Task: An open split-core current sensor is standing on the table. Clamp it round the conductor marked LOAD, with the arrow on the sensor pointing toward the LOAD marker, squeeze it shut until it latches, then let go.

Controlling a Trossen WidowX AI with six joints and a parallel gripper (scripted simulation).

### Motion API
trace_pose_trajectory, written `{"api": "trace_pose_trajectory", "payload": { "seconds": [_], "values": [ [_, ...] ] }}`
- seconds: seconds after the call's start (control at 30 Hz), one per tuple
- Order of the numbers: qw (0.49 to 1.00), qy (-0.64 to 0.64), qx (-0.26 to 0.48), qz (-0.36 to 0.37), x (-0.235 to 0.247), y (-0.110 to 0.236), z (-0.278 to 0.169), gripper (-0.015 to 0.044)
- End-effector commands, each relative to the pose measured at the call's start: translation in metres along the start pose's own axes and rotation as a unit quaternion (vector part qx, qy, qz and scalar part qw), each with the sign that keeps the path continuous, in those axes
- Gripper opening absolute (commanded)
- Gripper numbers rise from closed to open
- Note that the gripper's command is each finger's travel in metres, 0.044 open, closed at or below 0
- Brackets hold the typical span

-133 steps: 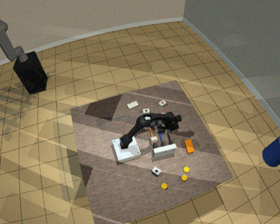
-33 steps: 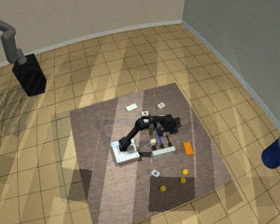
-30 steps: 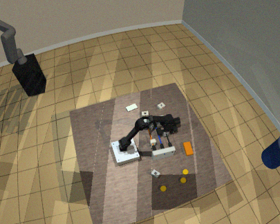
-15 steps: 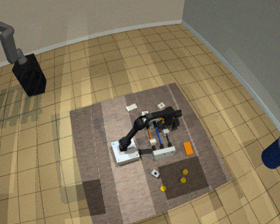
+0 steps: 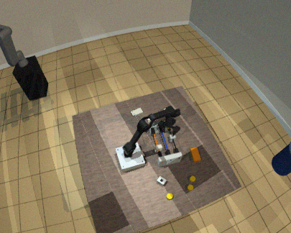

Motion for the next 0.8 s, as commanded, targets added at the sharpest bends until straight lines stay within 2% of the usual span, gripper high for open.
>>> {"api": "trace_pose_trajectory", "payload": {
  "seconds": [0.0, 0.13, 0.37, 0.57, 0.77],
  "values": [
    [0.957, -0.264, 0.025, -0.115, 0.038, -0.003, 0.009, 0.0440],
    [0.899, -0.398, -0.004, -0.183, 0.058, -0.003, 0.013, 0.0440],
    [0.803, -0.530, -0.085, -0.258, 0.086, 0.000, 0.017, 0.0440],
    [0.701, -0.629, -0.179, -0.284, 0.107, 0.003, 0.018, 0.0440],
    [0.586, -0.708, -0.283, -0.275, 0.126, 0.006, 0.019, 0.0440]
  ]
}}
Point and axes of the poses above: the point midway between the two fingers, 35 mm back from their tips, its own y axis back along the fingers, its own x axis across the jaws, z = x × y, the point moved 5 cm from there along y, back along the fingers, and after that the axes turned 9 degrees about y, right-handed, at the moved point
